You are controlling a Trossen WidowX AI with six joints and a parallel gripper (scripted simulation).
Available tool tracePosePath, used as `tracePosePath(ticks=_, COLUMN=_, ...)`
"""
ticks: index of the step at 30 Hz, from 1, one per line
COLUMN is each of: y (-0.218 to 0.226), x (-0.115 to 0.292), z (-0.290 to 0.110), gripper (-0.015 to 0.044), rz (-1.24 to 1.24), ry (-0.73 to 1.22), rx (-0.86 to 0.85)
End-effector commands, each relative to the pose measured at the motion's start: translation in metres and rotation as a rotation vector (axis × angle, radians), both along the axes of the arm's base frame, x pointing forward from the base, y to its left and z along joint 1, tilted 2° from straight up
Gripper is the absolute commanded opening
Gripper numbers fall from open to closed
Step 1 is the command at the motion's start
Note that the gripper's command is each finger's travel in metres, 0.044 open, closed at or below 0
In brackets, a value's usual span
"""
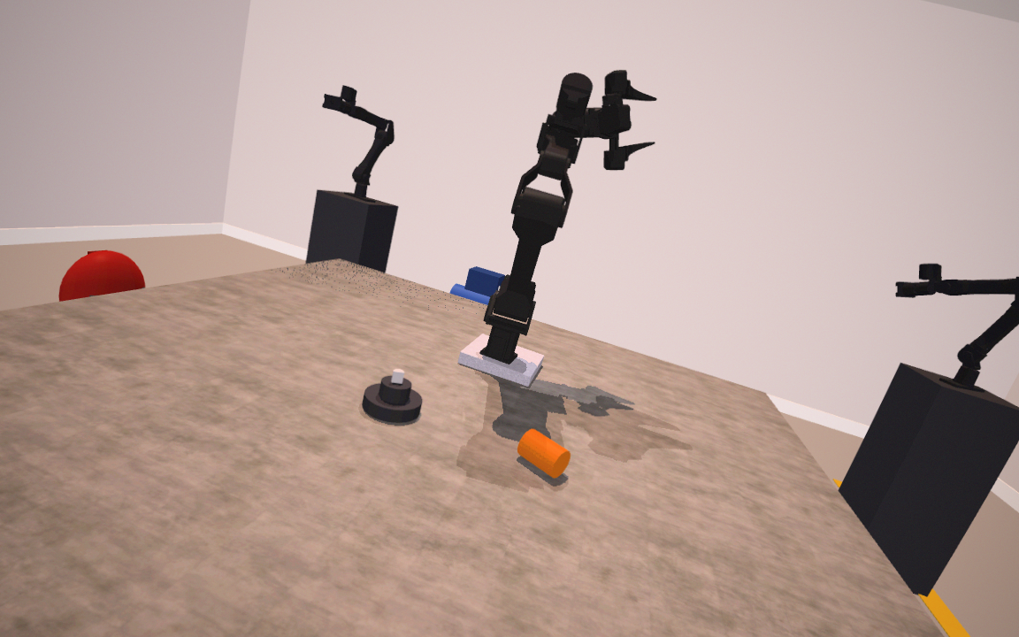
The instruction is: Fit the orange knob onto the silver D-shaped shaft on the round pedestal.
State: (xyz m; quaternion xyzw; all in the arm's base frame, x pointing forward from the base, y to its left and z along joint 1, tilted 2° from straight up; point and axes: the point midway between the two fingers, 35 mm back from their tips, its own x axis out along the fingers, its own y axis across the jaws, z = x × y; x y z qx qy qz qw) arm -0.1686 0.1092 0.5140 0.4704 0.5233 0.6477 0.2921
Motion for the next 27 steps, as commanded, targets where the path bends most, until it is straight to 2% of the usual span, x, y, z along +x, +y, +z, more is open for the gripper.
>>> tracePosePath(ticks=1, y=-0.002, x=-0.002, z=0.000, gripper=0.0426, rz=0.010, ry=-0.004, rx=0.003)
tracePosePath(ticks=7, y=-0.068, x=-0.057, z=-0.002, gripper=0.0440, rz=0.281, ry=-0.176, rx=0.148)
tracePosePath(ticks=14, y=-0.185, x=-0.093, z=-0.016, gripper=0.0440, rz=0.638, ry=-0.395, rx=0.433)
tracePosePath(ticks=20, y=-0.286, x=-0.080, z=-0.036, gripper=0.0440, rz=0.910, ry=-0.504, rx=0.709)
tracePosePath(ticks=27, y=-0.388, x=-0.022, z=-0.059, gripper=0.0440, rz=1.204, ry=-0.506, rx=1.020)
